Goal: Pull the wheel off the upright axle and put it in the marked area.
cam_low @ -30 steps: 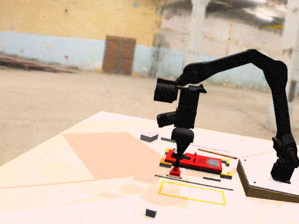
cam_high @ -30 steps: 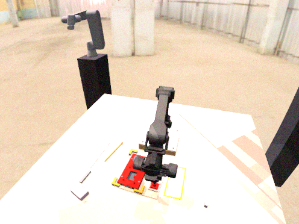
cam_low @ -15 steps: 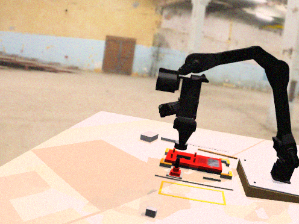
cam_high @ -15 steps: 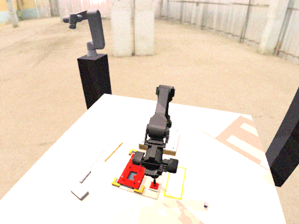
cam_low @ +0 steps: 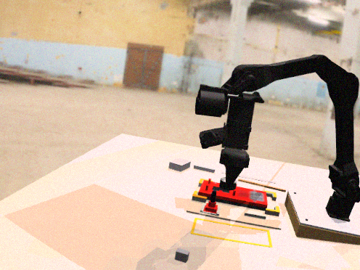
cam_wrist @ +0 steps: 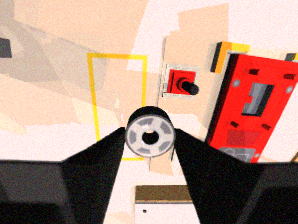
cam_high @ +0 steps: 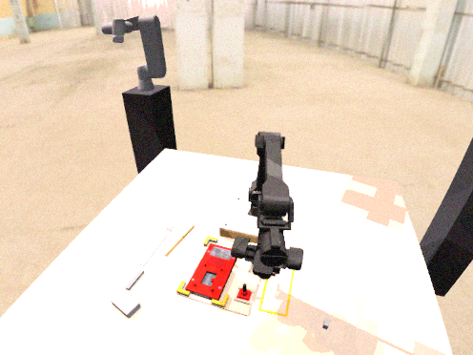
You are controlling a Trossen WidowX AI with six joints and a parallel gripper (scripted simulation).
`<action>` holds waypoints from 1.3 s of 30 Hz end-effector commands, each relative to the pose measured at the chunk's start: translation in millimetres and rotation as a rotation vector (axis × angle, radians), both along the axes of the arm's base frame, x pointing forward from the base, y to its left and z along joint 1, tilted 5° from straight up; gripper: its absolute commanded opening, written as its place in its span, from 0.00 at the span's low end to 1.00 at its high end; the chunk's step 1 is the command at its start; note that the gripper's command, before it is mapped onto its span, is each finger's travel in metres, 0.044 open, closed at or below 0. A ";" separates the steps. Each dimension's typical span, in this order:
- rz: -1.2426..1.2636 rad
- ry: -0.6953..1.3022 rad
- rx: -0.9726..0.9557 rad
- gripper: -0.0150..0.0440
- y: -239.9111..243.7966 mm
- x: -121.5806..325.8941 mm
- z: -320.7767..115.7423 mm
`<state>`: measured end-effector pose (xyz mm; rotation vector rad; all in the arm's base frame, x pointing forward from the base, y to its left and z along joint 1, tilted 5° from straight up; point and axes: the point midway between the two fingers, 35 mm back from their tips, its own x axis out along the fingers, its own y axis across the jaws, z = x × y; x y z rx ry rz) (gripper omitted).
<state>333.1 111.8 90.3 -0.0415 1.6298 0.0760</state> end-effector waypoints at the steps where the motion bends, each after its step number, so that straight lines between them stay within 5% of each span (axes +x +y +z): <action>1: -0.003 -0.010 0.010 0.25 18.1 -13.0 5.6; 22: -0.002 -0.009 0.014 0.25 41.7 -34.6 -13.3; 39: -0.002 -0.009 0.014 0.25 44.2 -39.5 -96.0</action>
